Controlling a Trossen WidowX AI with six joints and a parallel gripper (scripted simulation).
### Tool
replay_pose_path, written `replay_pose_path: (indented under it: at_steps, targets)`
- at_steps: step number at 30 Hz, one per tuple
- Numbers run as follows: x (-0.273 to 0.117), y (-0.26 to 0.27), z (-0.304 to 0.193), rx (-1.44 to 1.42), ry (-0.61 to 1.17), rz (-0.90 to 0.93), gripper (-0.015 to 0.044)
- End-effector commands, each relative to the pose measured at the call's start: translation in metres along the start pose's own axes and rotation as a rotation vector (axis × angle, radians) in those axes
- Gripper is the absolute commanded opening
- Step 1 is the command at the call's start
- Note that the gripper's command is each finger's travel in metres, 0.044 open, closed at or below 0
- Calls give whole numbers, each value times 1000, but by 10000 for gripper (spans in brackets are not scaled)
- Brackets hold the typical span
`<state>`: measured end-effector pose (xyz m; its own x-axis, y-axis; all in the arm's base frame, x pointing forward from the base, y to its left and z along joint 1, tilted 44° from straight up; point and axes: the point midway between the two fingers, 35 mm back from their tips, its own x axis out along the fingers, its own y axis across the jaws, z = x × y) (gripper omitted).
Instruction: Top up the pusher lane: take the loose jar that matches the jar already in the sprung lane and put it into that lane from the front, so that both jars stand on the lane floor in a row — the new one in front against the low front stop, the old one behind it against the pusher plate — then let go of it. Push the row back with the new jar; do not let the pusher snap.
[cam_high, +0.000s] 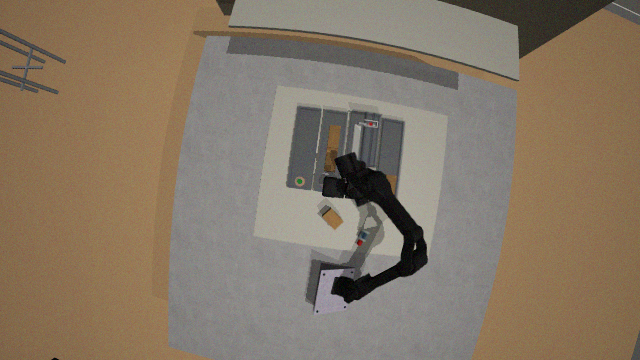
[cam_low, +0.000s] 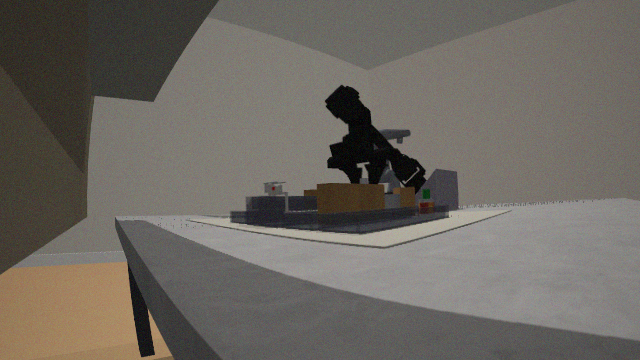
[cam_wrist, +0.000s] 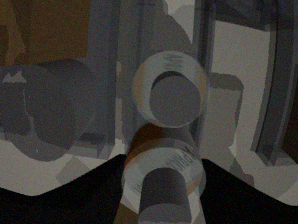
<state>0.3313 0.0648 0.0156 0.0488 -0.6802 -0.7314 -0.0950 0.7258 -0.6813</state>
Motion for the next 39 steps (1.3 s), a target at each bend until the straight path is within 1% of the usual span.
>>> replay_pose_path:
  at_steps: [1,39]
  targets:
    - [-4,-2,9,11,-26,-6,0]
    - [-3,-3,14,11,-27,-6,0]
